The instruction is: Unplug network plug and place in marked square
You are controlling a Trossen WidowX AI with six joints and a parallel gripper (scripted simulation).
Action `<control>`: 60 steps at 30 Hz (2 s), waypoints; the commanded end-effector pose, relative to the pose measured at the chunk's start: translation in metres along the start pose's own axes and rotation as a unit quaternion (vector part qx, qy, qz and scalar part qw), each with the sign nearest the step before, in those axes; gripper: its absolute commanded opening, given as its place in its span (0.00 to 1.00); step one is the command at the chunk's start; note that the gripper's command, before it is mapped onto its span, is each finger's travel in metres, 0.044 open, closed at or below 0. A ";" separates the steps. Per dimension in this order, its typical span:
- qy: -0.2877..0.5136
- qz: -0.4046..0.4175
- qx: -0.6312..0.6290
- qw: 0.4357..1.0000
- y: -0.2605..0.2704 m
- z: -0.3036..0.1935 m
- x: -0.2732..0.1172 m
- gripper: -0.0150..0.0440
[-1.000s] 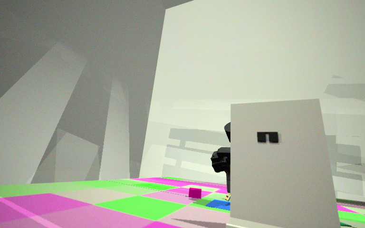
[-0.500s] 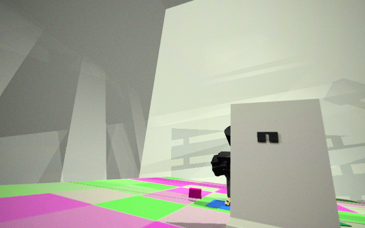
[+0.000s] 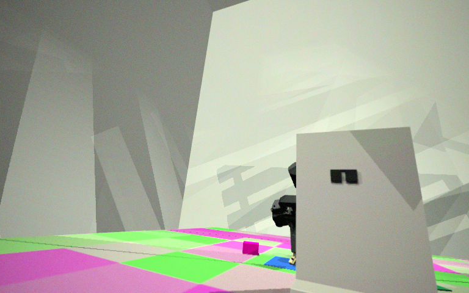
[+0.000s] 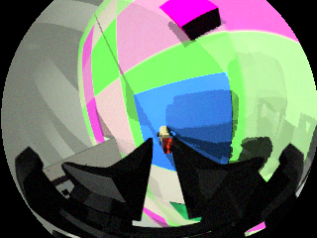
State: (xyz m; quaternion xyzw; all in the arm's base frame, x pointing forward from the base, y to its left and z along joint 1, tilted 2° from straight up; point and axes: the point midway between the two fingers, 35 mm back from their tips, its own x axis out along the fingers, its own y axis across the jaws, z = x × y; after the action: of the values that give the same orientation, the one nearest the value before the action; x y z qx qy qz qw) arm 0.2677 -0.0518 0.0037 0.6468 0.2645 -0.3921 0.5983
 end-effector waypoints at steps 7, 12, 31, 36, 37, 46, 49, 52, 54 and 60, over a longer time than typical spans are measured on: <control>0.000 0.000 0.000 1.000 0.000 0.000 -0.001 0.52; 0.000 -0.001 0.000 1.000 0.000 0.000 -0.005 0.52; 0.000 -0.001 0.000 1.000 0.000 0.000 -0.019 0.52; 0.000 -0.001 0.000 1.000 0.000 0.000 -0.023 0.52; 0.000 -0.001 0.000 1.000 0.000 0.000 -0.024 0.52; 0.000 -0.001 0.000 1.000 0.004 0.000 -0.030 0.52; 0.000 -0.001 0.000 1.000 0.007 0.000 -0.034 0.52; 0.000 -0.001 0.000 1.000 0.010 0.000 -0.037 0.52; 0.000 -0.001 0.000 1.000 0.012 0.000 -0.039 0.52; 0.000 -0.001 0.000 1.000 0.018 0.000 -0.046 0.52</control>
State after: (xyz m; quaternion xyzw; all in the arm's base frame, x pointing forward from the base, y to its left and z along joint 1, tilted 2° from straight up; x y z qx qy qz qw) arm 0.2536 -0.0475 0.0444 0.6442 0.2707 -0.3943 0.5970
